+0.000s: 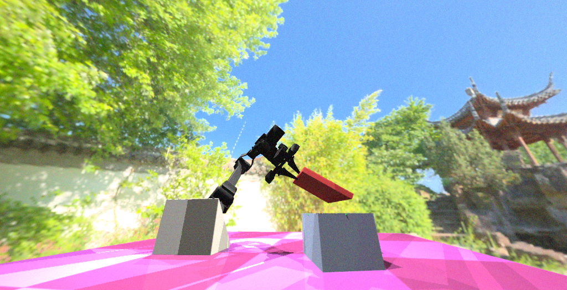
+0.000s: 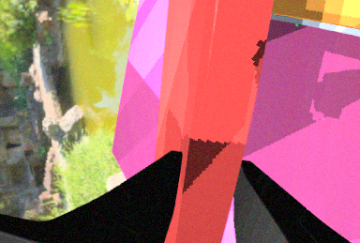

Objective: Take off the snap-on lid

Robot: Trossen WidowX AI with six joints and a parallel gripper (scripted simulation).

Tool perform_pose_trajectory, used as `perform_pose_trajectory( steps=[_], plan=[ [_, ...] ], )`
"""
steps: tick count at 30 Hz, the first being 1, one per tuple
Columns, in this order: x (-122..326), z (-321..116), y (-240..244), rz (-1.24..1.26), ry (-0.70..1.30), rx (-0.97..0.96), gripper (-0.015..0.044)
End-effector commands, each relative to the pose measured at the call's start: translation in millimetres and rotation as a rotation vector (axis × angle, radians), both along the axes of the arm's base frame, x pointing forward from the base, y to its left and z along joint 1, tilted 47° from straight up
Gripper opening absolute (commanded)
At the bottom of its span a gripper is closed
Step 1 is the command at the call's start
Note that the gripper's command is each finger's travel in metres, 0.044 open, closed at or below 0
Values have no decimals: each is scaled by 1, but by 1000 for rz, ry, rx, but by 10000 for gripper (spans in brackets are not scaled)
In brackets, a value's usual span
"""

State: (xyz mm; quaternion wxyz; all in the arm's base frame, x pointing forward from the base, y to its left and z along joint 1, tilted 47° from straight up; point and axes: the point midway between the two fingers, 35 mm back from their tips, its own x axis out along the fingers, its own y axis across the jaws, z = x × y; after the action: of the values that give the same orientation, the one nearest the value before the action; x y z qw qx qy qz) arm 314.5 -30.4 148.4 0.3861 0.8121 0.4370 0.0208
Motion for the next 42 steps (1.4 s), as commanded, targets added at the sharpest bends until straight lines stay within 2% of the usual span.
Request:
perform_pose_trajectory(
  steps=[1,42],
  plan=[
    [-4,7,4,-4,-2,-4,0],
    [-39,63,53,-4,2,0,0]
  ],
)
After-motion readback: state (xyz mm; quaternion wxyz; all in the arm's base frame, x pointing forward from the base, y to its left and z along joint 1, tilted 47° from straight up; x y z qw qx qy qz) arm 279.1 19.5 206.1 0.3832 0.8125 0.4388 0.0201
